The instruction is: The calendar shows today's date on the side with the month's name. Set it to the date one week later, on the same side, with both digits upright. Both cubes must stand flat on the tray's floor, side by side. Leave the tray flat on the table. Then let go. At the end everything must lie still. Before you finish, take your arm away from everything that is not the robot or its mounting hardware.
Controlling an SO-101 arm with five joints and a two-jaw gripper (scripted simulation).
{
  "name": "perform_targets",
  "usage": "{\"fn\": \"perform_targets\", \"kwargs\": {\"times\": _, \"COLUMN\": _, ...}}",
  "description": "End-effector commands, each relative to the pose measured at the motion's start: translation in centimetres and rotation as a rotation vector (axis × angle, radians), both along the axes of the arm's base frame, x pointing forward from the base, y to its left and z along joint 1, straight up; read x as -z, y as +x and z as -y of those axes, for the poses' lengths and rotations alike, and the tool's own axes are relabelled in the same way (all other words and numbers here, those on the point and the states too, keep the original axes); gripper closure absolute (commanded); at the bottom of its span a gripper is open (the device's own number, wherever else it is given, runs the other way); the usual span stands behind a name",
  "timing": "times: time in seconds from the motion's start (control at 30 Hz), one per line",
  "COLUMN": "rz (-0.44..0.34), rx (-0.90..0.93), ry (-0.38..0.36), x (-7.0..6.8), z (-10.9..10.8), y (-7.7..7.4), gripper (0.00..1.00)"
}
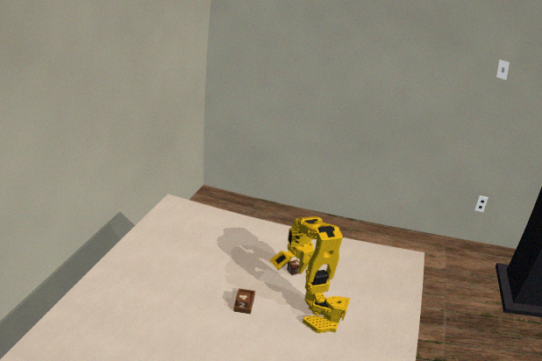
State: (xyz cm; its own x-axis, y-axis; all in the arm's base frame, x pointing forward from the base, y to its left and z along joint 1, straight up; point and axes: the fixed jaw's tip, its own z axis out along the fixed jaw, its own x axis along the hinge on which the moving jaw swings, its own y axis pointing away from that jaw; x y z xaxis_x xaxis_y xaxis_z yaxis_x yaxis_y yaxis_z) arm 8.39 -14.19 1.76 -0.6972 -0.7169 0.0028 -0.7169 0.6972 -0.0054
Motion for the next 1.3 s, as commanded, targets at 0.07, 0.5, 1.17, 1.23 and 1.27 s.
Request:
{"fn": "perform_targets", "kwargs": {"times": 0.07, "rz": 0.009, "rx": 0.001, "ry": -0.013, "x": -0.1, "z": 0.27, "y": -0.02, "gripper": 0.65}}
{"fn": "perform_targets", "kwargs": {"times": 0.5, "rz": 0.009, "rx": 0.001, "ry": -0.013, "x": -0.1, "z": 0.41, "y": 0.12, "gripper": 0.68}}
{"fn": "perform_targets", "kwargs": {"times": 1.17, "rz": 0.009, "rx": 0.001, "ry": -0.013, "x": -0.11, "z": 0.88, "y": 0.6, "gripper": 0.8}}
{"fn": "perform_targets", "kwargs": {"times": 1.23, "rz": 0.01, "rx": 0.001, "ry": -0.013, "x": -0.11, "z": 0.93, "y": 0.65, "gripper": 0.81}}
{"fn": "perform_targets", "kwargs": {"times": 1.27, "rz": 0.01, "rx": 0.001, "ry": -0.013, "x": -0.1, "z": 0.95, "y": 0.67, "gripper": 0.82}}
